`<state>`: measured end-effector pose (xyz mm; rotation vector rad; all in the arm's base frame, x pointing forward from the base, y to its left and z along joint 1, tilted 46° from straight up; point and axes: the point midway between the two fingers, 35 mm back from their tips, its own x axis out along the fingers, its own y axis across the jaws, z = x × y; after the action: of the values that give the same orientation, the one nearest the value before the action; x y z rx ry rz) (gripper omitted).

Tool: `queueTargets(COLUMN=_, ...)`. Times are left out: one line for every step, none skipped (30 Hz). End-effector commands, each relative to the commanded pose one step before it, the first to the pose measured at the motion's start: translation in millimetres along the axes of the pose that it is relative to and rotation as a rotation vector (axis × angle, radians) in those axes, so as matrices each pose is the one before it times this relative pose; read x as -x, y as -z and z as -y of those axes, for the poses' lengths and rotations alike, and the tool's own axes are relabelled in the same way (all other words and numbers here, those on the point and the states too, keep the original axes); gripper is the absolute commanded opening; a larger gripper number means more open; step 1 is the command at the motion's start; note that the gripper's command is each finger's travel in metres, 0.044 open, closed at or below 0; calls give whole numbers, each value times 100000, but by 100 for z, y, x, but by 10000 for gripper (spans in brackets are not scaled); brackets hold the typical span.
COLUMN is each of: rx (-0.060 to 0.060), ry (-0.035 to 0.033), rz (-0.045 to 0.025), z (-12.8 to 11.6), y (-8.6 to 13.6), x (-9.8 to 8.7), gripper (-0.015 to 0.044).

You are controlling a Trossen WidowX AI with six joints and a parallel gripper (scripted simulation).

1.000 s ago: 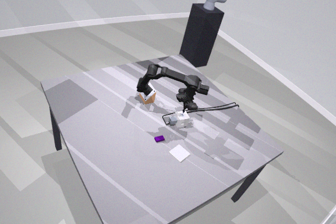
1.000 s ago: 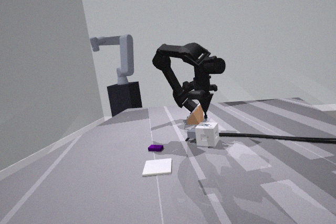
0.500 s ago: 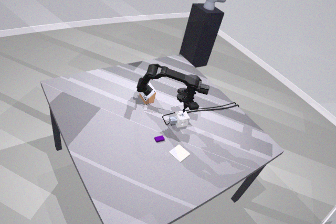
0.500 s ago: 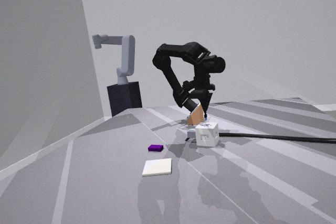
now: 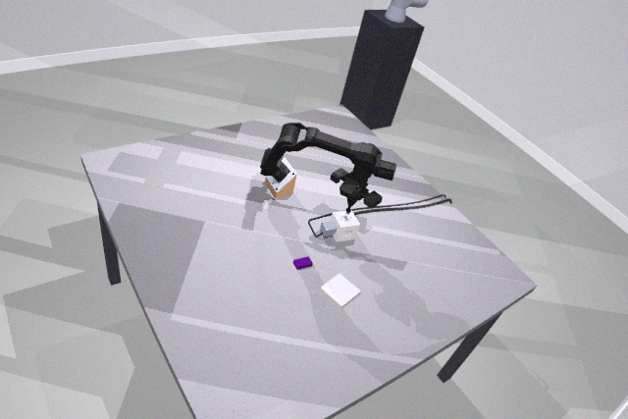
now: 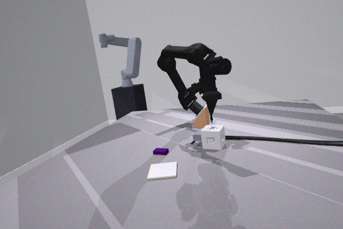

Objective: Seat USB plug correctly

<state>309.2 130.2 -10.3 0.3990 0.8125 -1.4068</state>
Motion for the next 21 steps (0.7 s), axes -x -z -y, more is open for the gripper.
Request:
queueTargets(rx=10762, ry=-21, rz=-88, z=3, y=21, x=-26, gripper=0)
queueTargets(rx=2620, ry=0, rz=0, z=0, y=0, x=0, gripper=0)
queueTargets(rx=2619, ry=0, rz=0, z=0, y=0, x=0, gripper=0)
queueTargets(rx=2618, ry=0, rz=0, z=0, y=0, x=0, gripper=0)
queueTargets(rx=2617, ry=0, rz=0, z=0, y=0, x=0, gripper=0)
queueTargets(rx=2617, ry=0, rz=0, z=0, y=0, x=0, gripper=0)
queueTargets(rx=2617, ry=0, rz=0, z=0, y=0, x=0, gripper=0)
queueTargets(rx=2617, ry=0, rz=0, z=0, y=0, x=0, gripper=0)
queueTargets(rx=2617, ry=0, rz=0, z=0, y=0, x=0, gripper=0)
queueTargets(rx=2618, ry=0, rz=0, z=0, y=0, x=0, gripper=0)
queueTargets(rx=2618, ry=0, rz=0, z=0, y=0, x=0, gripper=0)
queueTargets(rx=2618, ry=0, rz=0, z=0, y=0, x=0, gripper=0)
queueTargets(rx=2618, ry=0, rz=0, z=0, y=0, x=0, gripper=0)
queueTargets(rx=2618, ry=0, rz=0, z=0, y=0, x=0, gripper=0)
queueTargets(rx=2618, ry=0, rz=0, z=0, y=0, x=0, gripper=0)
queueTargets(rx=2618, ry=0, rz=0, z=0, y=0, x=0, gripper=0)
queueTargets(rx=2618, ry=0, rz=0, z=0, y=0, x=0, gripper=0)
queueTargets(rx=2618, ry=0, rz=0, z=0, y=0, x=0, gripper=0)
queueTargets(rx=2618, ry=0, rz=0, z=0, y=0, x=0, gripper=0)
queueTargets(rx=2618, ry=0, rz=0, z=0, y=0, x=0, gripper=0)
queueTargets(rx=2618, ry=0, rz=0, z=0, y=0, x=0, gripper=0)
